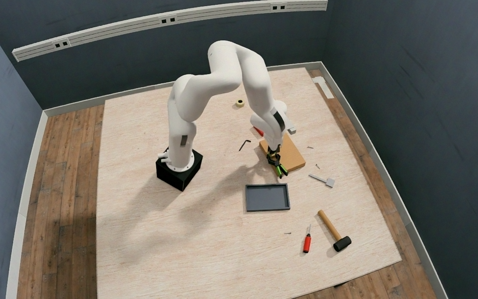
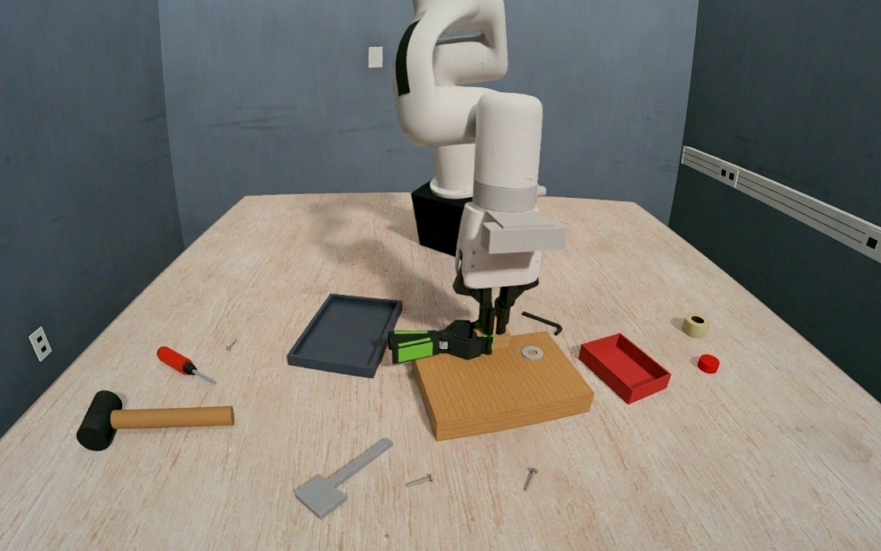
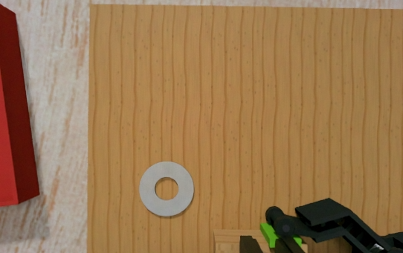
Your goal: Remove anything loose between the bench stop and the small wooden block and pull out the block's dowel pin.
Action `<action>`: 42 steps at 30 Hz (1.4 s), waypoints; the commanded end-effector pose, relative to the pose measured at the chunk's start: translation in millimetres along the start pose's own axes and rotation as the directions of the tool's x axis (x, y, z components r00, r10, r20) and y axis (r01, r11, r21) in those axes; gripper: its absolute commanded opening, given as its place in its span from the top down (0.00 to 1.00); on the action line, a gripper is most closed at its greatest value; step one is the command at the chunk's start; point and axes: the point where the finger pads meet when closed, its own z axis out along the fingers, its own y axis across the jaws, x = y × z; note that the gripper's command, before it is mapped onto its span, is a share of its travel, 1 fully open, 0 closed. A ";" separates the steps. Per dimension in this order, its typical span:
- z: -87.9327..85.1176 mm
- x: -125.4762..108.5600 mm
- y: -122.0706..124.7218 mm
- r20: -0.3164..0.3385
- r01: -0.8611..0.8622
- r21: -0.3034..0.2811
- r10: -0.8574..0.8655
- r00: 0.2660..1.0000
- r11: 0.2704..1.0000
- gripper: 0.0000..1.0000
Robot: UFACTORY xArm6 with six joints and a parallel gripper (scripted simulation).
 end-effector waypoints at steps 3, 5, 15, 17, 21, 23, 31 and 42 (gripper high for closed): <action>-0.6 1.0 0.3 -0.002 0.002 0.000 -0.002 1.000 1.000 1.00; -0.6 1.0 0.3 -0.002 0.003 0.000 -0.003 1.000 1.000 1.00; -0.6 1.0 0.3 -0.002 0.007 0.000 -0.007 1.000 1.000 1.00; -0.7 1.0 0.3 -0.002 0.008 0.000 -0.008 1.000 1.000 1.00; -0.7 1.0 0.3 -0.002 0.011 0.000 -0.011 1.000 1.000 1.00; -0.7 1.0 0.3 -0.002 0.012 0.000 -0.012 1.000 1.000 1.00; -0.7 1.0 0.3 -0.002 0.018 -0.001 -0.018 1.000 1.000 1.00; -0.7 1.0 0.3 -0.002 0.029 -0.001 -0.029 1.000 1.000 1.00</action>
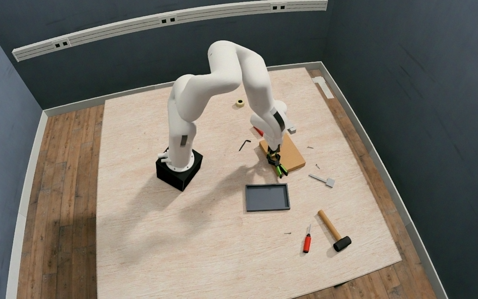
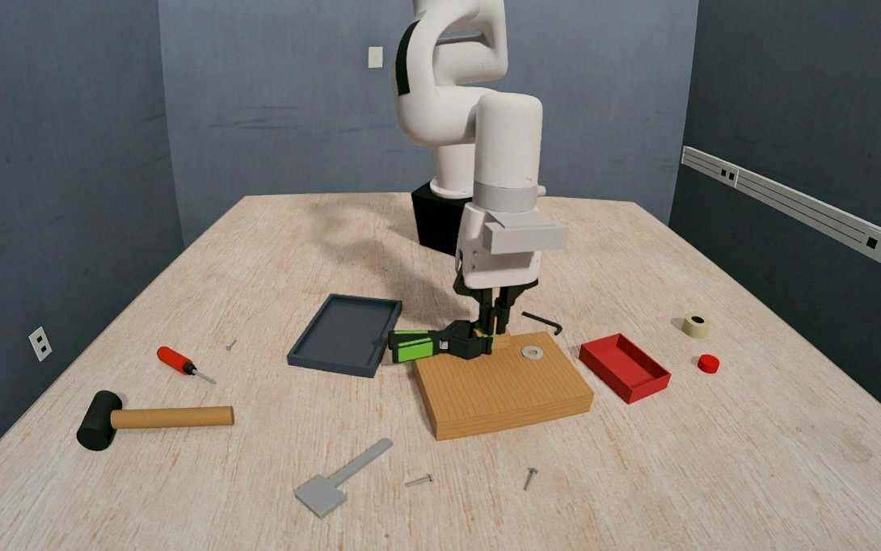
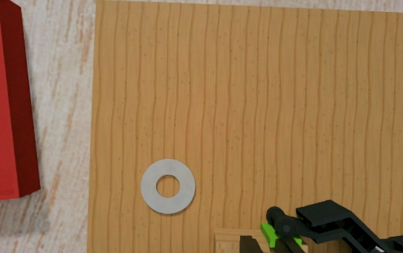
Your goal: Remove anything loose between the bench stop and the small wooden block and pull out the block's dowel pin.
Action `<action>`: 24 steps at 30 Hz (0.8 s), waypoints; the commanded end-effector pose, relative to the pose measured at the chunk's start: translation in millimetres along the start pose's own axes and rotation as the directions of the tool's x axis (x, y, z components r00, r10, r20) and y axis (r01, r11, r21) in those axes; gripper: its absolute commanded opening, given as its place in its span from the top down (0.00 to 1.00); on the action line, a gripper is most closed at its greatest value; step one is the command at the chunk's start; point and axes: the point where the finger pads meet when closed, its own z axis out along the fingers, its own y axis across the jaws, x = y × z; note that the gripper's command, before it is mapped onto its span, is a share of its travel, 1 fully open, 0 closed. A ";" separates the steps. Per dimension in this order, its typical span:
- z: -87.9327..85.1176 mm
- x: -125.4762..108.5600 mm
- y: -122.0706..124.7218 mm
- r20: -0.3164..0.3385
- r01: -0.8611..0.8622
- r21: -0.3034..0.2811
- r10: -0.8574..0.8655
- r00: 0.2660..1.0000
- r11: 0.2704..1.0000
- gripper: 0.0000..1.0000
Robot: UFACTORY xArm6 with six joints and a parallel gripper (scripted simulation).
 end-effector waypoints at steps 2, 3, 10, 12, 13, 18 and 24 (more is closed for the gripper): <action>-0.7 1.1 0.3 -0.002 0.005 0.000 -0.005 1.000 1.000 1.00; -0.7 1.1 0.3 -0.002 0.006 0.000 -0.006 1.000 1.000 1.00; -0.7 1.1 0.3 -0.002 0.016 0.000 -0.016 1.000 1.000 1.00; -0.7 1.1 0.3 -0.002 0.020 -0.001 -0.020 1.000 1.000 1.00; -0.7 1.1 0.3 -0.002 0.021 -0.001 -0.021 1.000 1.000 1.00; -0.7 1.1 0.3 -0.002 0.026 -0.001 -0.026 1.000 1.000 1.00; -0.7 1.1 0.3 -0.002 0.038 -0.001 -0.038 0.999 0.999 1.00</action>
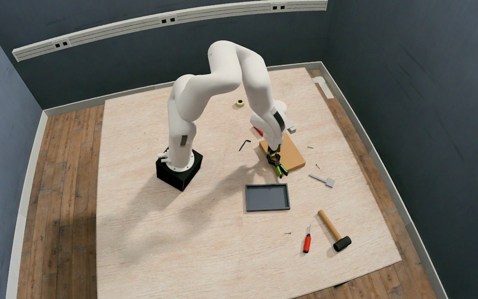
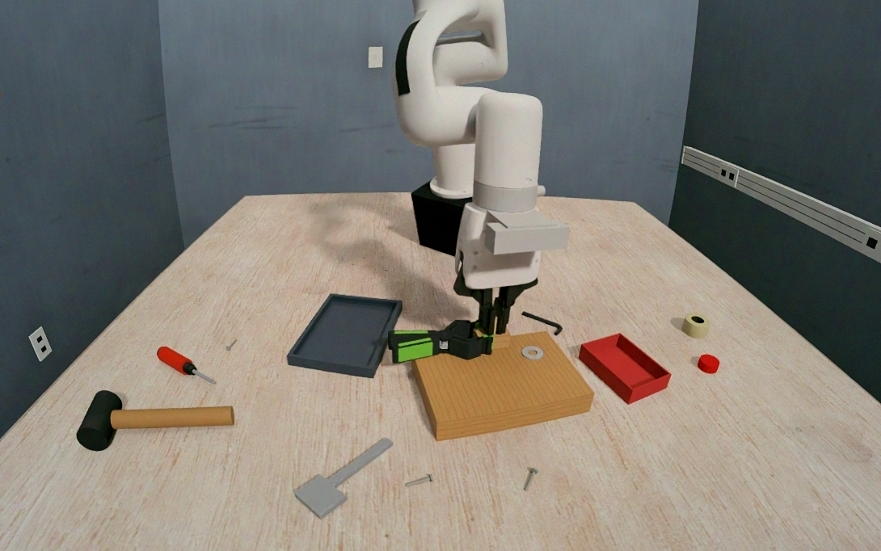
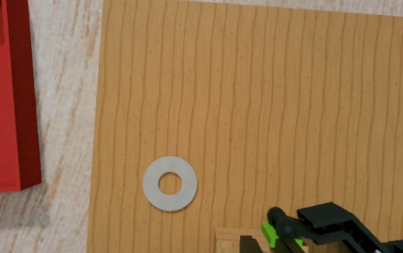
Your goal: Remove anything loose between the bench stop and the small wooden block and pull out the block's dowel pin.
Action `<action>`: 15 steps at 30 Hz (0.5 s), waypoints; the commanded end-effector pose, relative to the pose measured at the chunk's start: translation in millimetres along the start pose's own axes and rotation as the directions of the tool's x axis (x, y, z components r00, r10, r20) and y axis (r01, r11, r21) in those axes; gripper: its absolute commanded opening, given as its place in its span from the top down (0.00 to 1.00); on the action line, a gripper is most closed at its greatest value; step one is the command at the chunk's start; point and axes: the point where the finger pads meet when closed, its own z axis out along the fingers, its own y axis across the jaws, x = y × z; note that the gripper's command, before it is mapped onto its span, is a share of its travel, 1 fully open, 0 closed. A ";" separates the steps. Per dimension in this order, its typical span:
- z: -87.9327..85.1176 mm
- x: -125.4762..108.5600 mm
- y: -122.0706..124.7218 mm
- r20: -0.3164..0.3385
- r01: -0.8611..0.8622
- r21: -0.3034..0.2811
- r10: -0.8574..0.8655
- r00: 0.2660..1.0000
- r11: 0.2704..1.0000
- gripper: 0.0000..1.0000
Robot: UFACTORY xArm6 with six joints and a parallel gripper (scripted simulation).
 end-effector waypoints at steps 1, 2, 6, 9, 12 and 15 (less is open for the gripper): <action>-0.7 1.1 0.4 -0.003 0.009 -0.001 -0.009 1.000 1.000 1.00; -0.7 1.1 0.4 -0.003 0.011 -0.001 -0.011 1.000 1.000 1.00; -0.8 1.1 0.4 -0.003 0.020 -0.001 -0.020 1.000 1.000 1.00; -0.8 1.1 0.4 -0.003 0.027 -0.001 -0.027 1.000 1.000 1.00; -0.8 1.1 0.4 -0.003 0.030 -0.001 -0.030 1.000 1.000 1.00; -0.8 1.1 0.4 -0.003 0.037 -0.001 -0.037 0.999 0.999 1.00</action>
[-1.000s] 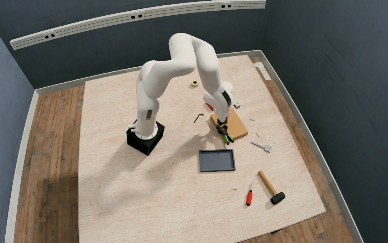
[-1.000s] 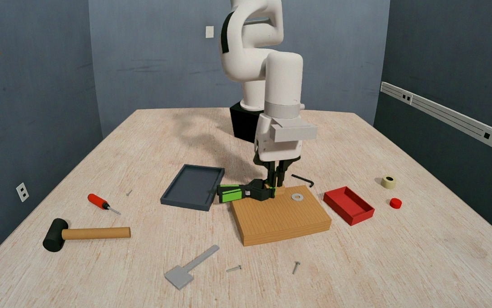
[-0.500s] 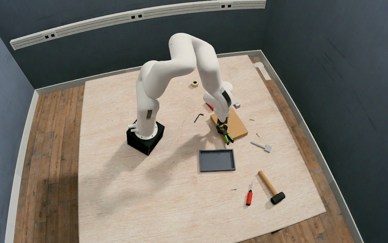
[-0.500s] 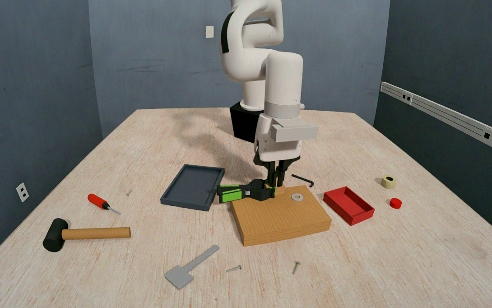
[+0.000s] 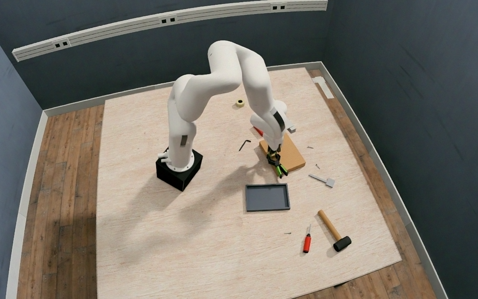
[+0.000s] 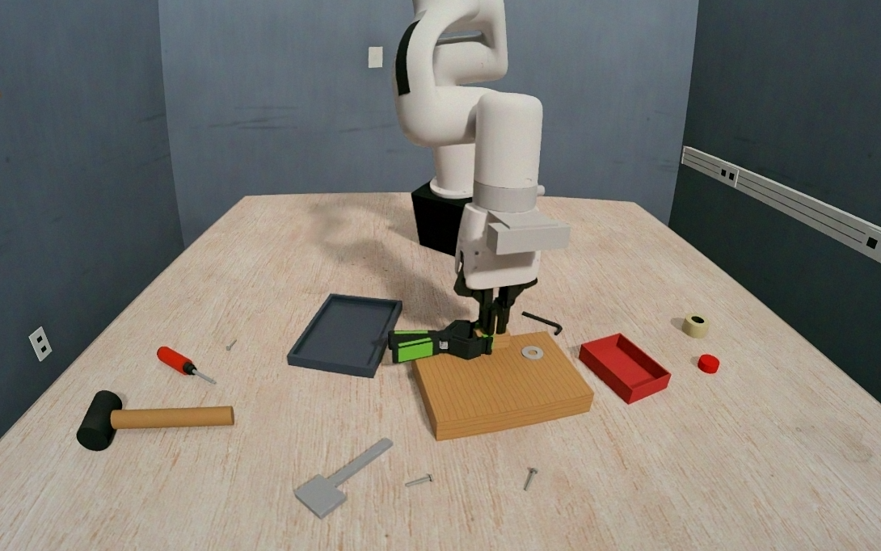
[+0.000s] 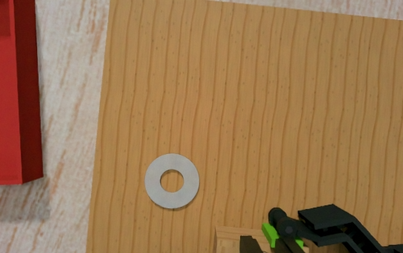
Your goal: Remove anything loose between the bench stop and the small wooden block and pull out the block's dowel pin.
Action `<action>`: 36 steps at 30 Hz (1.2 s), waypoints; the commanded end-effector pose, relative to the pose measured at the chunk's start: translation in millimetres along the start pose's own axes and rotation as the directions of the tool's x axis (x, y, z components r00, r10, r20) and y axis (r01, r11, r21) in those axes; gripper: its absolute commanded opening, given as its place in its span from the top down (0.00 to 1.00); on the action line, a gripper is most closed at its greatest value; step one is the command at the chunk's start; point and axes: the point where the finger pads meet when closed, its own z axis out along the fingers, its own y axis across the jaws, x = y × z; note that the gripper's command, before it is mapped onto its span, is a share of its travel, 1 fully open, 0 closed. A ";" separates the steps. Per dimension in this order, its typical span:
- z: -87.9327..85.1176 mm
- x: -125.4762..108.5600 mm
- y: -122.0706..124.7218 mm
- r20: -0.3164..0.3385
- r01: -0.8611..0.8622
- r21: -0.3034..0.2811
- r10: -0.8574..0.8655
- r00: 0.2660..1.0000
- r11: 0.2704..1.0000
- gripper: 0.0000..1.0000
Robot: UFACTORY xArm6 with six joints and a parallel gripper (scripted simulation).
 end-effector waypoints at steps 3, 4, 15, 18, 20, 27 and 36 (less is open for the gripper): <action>-0.8 1.2 0.4 -0.003 0.016 -0.001 -0.016 1.000 1.000 1.00; -0.8 1.2 0.4 -0.003 0.019 -0.001 -0.019 1.000 1.000 1.00; -0.8 1.2 0.4 -0.003 0.046 -0.001 -0.046 0.999 0.999 1.00; -0.8 1.2 0.4 -0.003 0.055 -0.001 -0.055 0.998 0.998 1.00; -0.8 1.2 0.4 -0.003 0.062 -0.001 -0.062 0.998 0.998 1.00; -0.8 1.2 0.4 -0.003 0.087 -0.001 -0.087 0.996 0.996 1.00; -0.9 1.2 0.4 -0.003 0.115 -0.001 -0.115 0.993 0.993 1.00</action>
